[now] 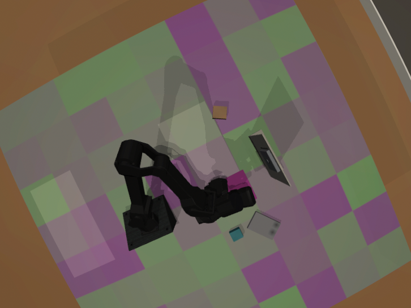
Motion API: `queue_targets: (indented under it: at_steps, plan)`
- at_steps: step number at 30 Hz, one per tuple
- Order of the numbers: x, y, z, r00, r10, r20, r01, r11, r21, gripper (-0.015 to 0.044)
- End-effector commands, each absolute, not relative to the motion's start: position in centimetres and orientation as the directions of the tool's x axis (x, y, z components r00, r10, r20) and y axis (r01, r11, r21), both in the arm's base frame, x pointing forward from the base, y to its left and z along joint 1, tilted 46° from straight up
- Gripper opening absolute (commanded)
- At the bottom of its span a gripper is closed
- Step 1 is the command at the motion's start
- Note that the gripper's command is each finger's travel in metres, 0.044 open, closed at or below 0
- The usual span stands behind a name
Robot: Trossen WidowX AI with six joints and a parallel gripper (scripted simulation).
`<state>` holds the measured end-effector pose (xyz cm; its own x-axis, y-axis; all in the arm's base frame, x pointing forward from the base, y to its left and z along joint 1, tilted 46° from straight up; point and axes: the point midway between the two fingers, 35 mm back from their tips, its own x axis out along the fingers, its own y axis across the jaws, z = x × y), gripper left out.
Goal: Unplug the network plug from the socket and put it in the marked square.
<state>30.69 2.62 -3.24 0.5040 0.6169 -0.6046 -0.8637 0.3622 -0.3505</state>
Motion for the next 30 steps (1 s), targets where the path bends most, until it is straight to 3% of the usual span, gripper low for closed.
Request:
queue_targets:
  at_steps: [1,30]
  plan:
    - [30.4,3.0,-3.9,0.498,0.615,-0.612,-0.867,0.364,-0.340,0.0000]
    - [29.9,5.5,-5.9,0.500,0.617,-0.608,-0.866,0.367,-0.339,0.0000]
